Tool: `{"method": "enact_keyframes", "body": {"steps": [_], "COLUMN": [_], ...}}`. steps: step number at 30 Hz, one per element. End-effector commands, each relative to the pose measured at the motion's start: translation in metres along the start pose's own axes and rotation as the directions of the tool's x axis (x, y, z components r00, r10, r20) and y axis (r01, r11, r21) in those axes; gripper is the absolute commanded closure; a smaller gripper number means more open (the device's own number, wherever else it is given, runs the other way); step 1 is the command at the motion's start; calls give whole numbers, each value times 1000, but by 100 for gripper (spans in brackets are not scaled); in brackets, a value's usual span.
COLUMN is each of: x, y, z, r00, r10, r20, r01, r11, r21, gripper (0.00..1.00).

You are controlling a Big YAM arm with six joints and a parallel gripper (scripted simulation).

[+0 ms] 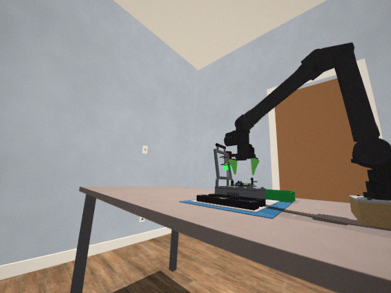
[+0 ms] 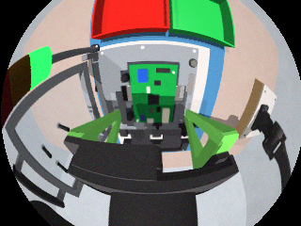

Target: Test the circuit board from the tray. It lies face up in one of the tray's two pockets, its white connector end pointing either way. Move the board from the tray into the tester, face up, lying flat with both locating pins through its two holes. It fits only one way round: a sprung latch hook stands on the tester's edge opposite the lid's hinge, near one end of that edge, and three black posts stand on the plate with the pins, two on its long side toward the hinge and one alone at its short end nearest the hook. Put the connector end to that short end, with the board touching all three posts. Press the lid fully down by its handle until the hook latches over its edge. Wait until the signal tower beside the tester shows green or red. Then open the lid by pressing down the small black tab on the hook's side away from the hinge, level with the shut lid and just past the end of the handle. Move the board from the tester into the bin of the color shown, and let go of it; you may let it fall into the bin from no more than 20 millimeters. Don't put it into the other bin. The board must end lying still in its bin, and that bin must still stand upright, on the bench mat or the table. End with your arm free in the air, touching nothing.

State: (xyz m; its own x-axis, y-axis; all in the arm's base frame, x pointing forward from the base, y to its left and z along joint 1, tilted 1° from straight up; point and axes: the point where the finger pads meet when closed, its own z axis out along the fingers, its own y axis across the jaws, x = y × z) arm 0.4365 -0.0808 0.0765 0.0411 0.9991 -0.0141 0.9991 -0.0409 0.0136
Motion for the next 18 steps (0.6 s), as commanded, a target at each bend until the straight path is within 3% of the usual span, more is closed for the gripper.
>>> {"method": "enact_keyframes", "body": {"steps": [1,7,18], "x": [-6,-7,-7], "y": [3,3,1], "z": [5,11,44], "r00": [1000,1000,1000], "r10": [5,5,5], "r20": [1,1,1], "r01": [-5,-5,-5], "r11": [1000,1000,1000], "r21": [-8,-8,-8], "gripper": [8,8,8]}}
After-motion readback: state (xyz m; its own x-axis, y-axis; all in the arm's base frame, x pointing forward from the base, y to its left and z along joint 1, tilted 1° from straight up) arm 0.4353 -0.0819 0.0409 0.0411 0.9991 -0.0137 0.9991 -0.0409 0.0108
